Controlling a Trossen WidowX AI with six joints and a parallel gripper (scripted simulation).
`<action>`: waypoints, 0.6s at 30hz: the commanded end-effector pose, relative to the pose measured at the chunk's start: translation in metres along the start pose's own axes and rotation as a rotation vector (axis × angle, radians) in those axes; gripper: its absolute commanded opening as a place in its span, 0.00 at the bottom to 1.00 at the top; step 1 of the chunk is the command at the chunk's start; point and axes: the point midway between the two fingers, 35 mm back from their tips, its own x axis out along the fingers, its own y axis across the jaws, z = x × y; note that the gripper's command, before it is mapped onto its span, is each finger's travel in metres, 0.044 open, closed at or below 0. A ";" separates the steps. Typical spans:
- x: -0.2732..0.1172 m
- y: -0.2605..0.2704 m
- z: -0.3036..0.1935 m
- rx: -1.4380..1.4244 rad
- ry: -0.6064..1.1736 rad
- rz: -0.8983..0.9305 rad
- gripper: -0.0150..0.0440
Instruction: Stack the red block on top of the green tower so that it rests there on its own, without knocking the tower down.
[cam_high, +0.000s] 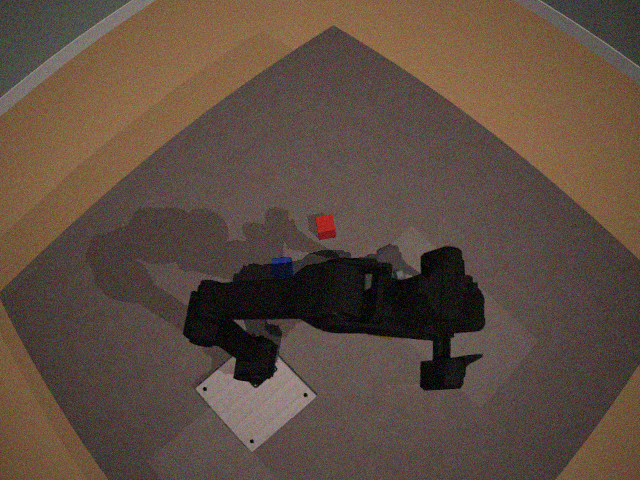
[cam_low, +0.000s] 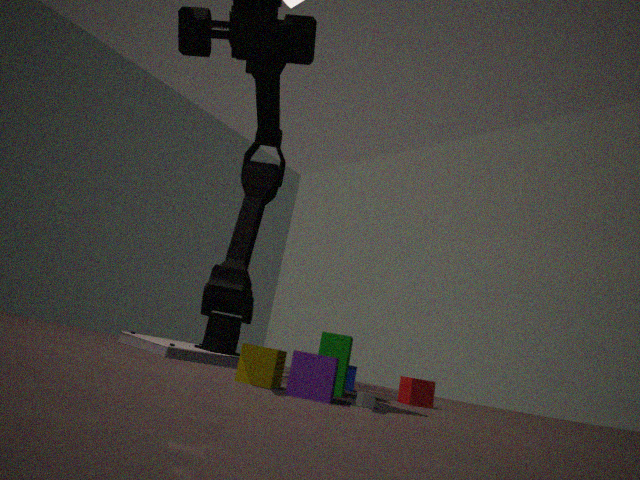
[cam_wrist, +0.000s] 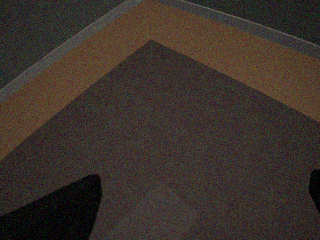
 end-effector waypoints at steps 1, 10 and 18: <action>0.024 0.029 -0.020 0.037 0.096 0.050 1.00; 0.058 0.096 -0.065 0.066 0.285 0.138 1.00; 0.070 0.159 -0.115 0.049 0.452 0.194 1.00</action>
